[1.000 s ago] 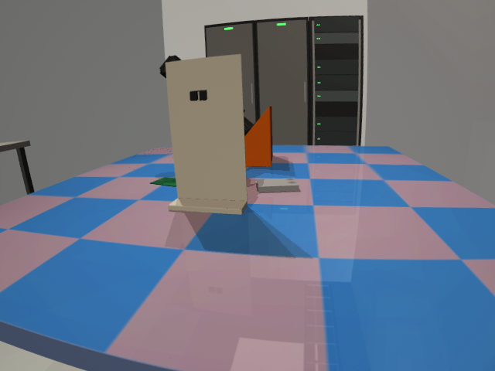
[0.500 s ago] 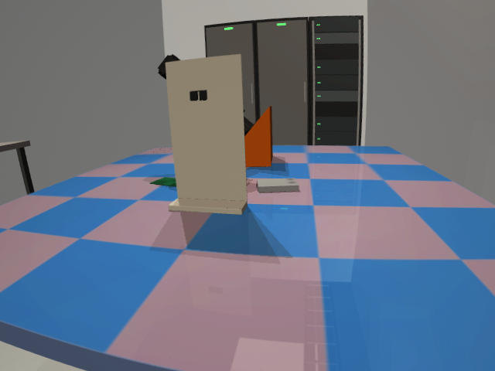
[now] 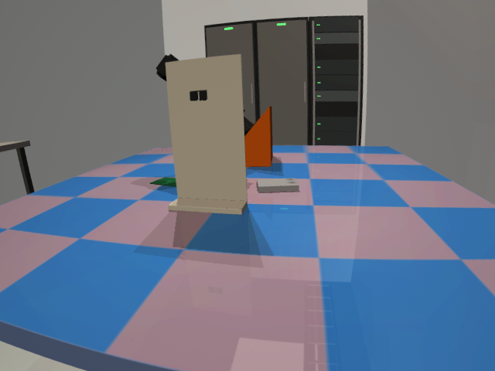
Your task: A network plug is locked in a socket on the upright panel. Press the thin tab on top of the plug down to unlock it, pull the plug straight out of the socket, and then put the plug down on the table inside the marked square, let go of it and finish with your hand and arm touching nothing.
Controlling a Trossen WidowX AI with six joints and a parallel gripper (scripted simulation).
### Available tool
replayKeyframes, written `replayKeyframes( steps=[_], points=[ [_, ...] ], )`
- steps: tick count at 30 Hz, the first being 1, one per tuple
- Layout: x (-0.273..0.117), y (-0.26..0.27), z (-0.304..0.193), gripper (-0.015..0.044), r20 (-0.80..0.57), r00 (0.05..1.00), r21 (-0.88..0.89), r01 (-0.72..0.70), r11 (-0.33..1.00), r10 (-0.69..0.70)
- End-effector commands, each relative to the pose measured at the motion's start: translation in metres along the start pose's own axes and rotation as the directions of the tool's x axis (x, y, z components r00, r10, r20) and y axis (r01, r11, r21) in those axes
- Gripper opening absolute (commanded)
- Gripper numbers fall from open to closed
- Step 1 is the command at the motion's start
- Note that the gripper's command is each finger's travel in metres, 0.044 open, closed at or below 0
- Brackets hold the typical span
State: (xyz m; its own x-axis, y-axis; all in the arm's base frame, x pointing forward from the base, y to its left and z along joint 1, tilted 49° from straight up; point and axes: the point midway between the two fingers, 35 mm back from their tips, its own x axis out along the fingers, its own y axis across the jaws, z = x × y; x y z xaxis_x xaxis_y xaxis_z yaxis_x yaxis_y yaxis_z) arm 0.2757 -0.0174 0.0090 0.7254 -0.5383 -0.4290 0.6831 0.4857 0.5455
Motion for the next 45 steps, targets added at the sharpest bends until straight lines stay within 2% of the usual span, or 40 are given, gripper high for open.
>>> replayKeyframes(
  steps=[1, 26, 32, 45],
  points=[
    [0.0013, -0.0046, -0.0002, 0.0000, -0.005, 1.000, -0.011, 0.001, 1.000, -0.002],
    [0.0086, -0.0084, 0.0035, 0.0000, 0.004, 1.000, -0.007, -0.002, 1.000, 0.002],
    [0.0086, -0.0084, 0.0035, 0.0156, 0.004, 1.000, -0.007, -0.002, 1.000, 0.002],
    [0.0029, -0.0081, 0.0027, 0.0156, 0.001, 1.000, -0.007, 0.000, 1.000, 0.000]
  ],
)
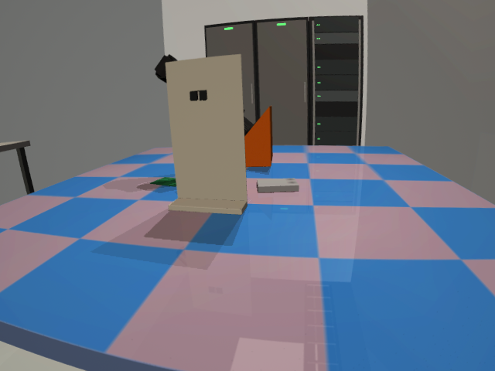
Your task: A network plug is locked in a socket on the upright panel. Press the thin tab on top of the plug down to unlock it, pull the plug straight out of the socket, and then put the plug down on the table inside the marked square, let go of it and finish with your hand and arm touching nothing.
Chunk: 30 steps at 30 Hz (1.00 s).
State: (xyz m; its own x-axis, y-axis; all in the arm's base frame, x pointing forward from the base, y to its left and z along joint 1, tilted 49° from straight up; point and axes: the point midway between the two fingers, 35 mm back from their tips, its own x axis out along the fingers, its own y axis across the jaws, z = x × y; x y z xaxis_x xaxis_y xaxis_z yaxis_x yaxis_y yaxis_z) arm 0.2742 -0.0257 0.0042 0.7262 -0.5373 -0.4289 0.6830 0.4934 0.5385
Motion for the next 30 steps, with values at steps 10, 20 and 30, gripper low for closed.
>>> replayKeyframes(
  steps=[10, 20, 30],
  points=[
    [-0.010, 0.000, 0.000, 0.0156, 0.000, 1.000, 0.003, 0.002, 1.000, -0.002],
    [-0.018, -0.001, -0.001, 0.0156, -0.001, 1.000, 0.001, 0.002, 1.000, -0.002],
    [-0.022, 0.001, -0.003, 0.0156, -0.005, 1.000, 0.002, 0.005, 1.000, -0.005]
  ],
)
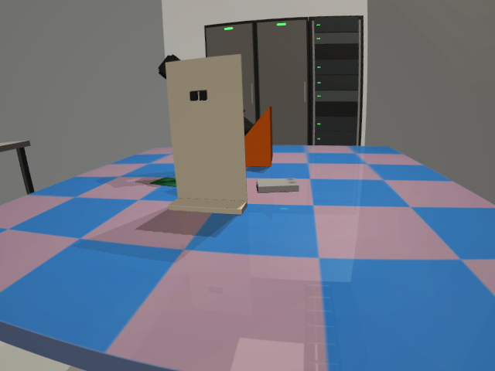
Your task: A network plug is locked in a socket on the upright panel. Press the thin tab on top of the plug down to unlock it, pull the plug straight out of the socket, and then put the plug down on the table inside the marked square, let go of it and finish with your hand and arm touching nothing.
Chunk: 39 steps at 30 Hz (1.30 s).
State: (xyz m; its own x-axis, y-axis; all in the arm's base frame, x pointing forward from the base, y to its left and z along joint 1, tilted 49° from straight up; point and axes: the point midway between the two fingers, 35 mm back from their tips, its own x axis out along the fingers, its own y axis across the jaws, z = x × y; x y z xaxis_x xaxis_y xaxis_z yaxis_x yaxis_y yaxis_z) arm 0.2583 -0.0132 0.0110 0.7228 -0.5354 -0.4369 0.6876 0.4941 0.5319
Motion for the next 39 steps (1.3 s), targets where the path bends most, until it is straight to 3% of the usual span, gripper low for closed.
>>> replayKeyframes(
  steps=[1, 39],
  points=[
    [-0.002, 0.002, -0.001, 0.0156, 0.001, 1.000, 0.008, 0.000, 1.000, 0.000],
    [-0.021, 0.018, -0.011, 0.0156, -0.017, 1.000, 0.014, 0.021, 1.000, -0.020]
  ],
)
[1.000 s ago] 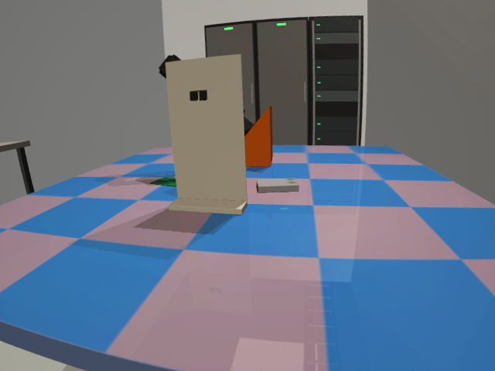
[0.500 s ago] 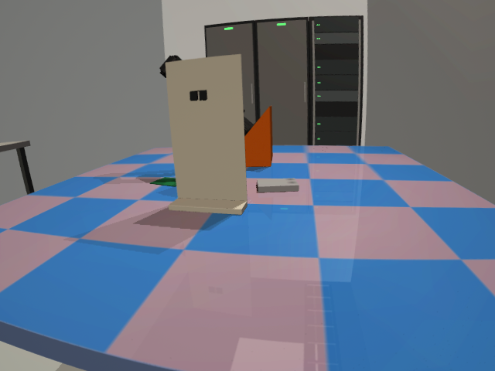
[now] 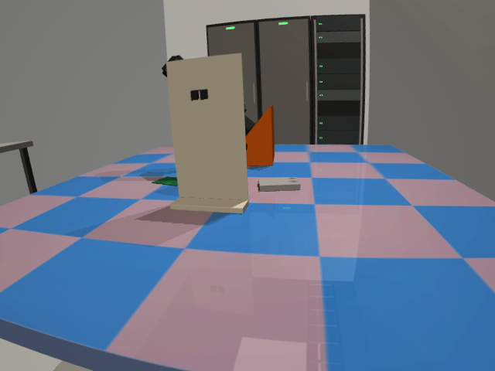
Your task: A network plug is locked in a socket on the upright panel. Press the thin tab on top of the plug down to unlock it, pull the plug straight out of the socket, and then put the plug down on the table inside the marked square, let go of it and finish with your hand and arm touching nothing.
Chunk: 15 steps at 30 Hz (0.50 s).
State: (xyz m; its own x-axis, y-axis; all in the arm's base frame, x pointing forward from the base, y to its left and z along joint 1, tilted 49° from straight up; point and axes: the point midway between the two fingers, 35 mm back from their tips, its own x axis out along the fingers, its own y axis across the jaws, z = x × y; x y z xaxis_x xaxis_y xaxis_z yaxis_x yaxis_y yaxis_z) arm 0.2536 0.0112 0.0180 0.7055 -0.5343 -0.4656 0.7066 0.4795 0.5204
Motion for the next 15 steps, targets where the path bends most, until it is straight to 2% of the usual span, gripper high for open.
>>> replayKeyframes(
  steps=[1, 15],
  points=[
    [-0.0026, 0.0056, 0.0001, 0.0156, 0.003, 1.000, 0.013, -0.006, 1.000, 0.006],
    [-0.0123, 0.0111, -0.0008, 0.0156, 0.003, 1.000, 0.013, -0.004, 1.000, 0.004]
  ],
)
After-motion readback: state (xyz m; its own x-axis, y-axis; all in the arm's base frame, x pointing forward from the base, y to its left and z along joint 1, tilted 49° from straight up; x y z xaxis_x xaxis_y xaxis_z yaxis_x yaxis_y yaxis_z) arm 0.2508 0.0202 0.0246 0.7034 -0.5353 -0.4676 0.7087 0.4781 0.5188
